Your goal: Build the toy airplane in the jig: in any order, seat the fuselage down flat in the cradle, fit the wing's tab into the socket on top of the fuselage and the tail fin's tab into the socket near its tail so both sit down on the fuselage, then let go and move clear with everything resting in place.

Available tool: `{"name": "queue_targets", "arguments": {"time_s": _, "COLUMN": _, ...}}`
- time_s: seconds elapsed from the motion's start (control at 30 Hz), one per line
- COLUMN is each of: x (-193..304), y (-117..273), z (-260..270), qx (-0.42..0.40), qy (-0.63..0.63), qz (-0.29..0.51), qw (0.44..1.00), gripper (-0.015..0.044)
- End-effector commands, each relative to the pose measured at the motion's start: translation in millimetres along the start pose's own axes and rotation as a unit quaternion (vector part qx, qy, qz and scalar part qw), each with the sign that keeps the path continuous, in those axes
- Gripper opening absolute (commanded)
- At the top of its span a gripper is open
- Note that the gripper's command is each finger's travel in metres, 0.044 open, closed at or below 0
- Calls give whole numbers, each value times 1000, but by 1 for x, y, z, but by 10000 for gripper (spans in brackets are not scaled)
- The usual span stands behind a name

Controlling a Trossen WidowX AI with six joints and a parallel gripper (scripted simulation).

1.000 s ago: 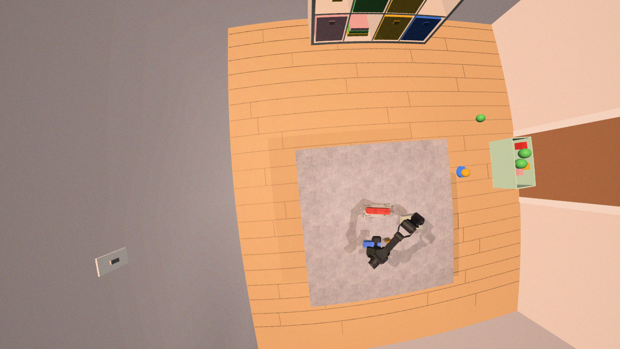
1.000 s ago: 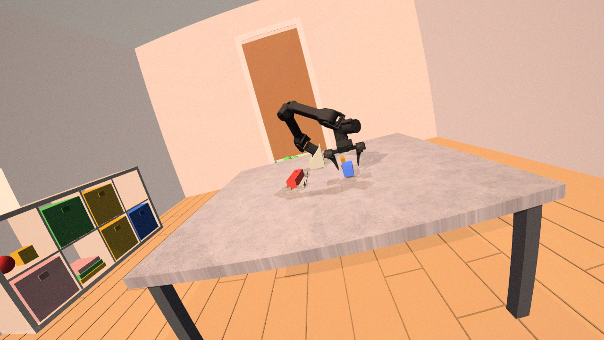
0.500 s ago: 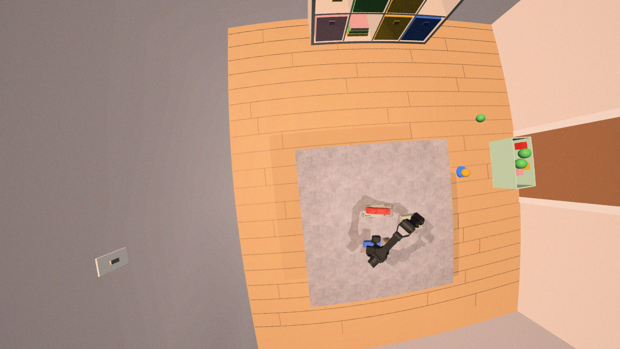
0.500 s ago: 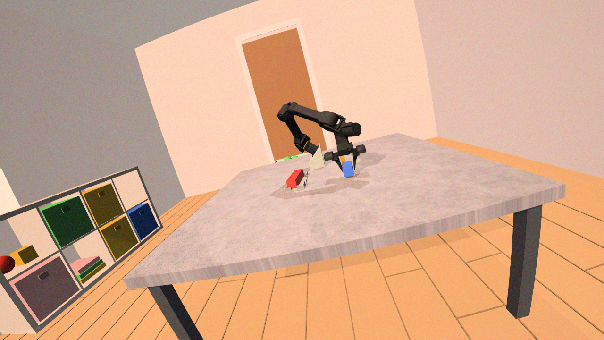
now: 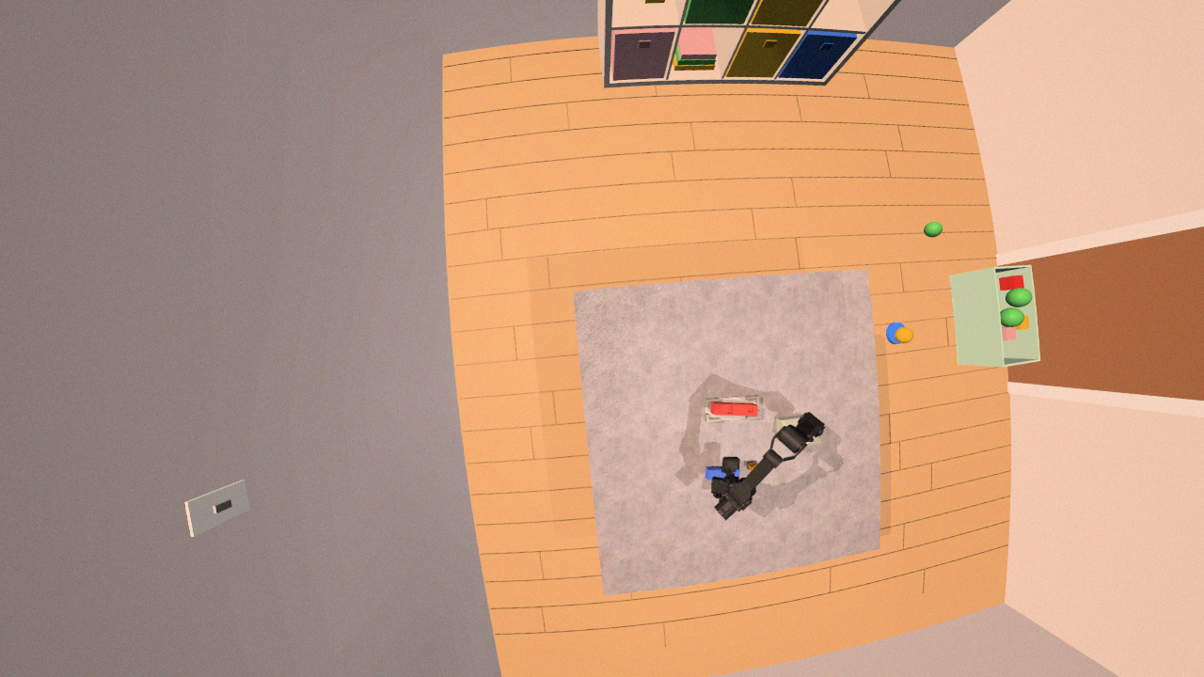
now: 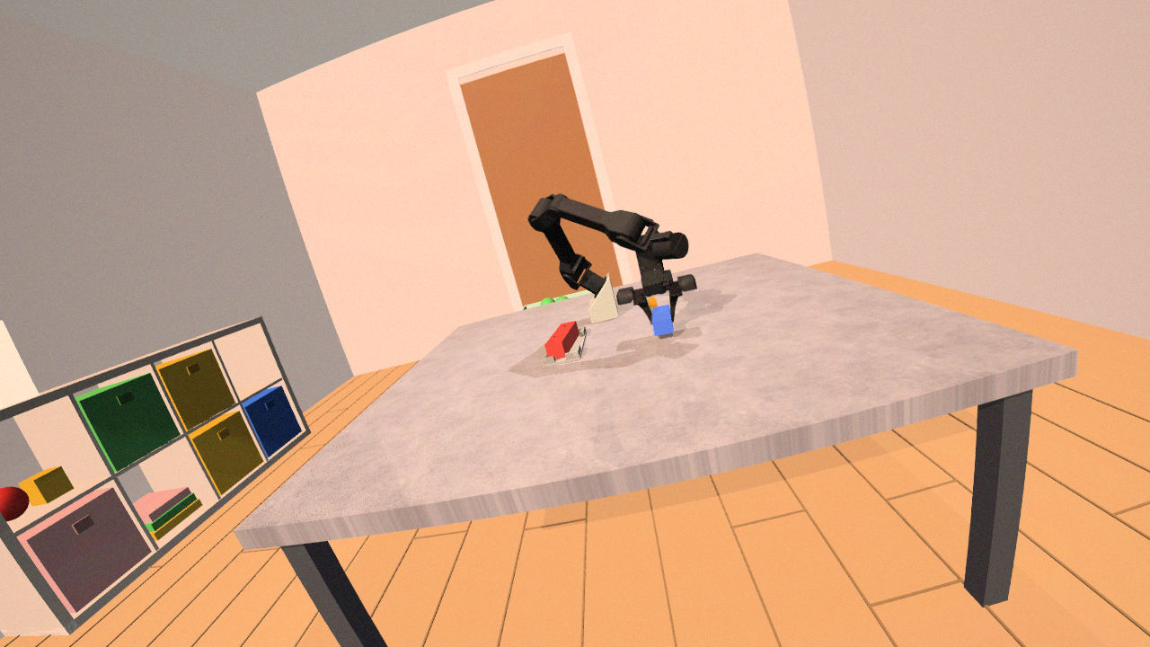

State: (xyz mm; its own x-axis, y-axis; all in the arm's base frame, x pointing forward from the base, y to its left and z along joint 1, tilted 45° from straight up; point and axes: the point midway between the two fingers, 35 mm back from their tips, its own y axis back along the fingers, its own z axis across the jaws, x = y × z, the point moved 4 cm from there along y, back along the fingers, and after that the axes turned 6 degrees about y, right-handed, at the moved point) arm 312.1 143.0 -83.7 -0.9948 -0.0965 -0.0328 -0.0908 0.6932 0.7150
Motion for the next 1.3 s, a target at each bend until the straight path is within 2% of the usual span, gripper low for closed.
{"name": "queue_targets", "arguments": {"time_s": 0.0, "x": -1, "y": 7, "z": 1, "qx": 0, "qy": -2, "qz": -1, "qw": 1000, "gripper": 0}}
{"name": "queue_targets", "arguments": {"time_s": 1.27, "x": 0, "y": 123, "z": 0, "qx": -4, "qy": -1, "qz": -2, "qw": 1000, "gripper": 0}}
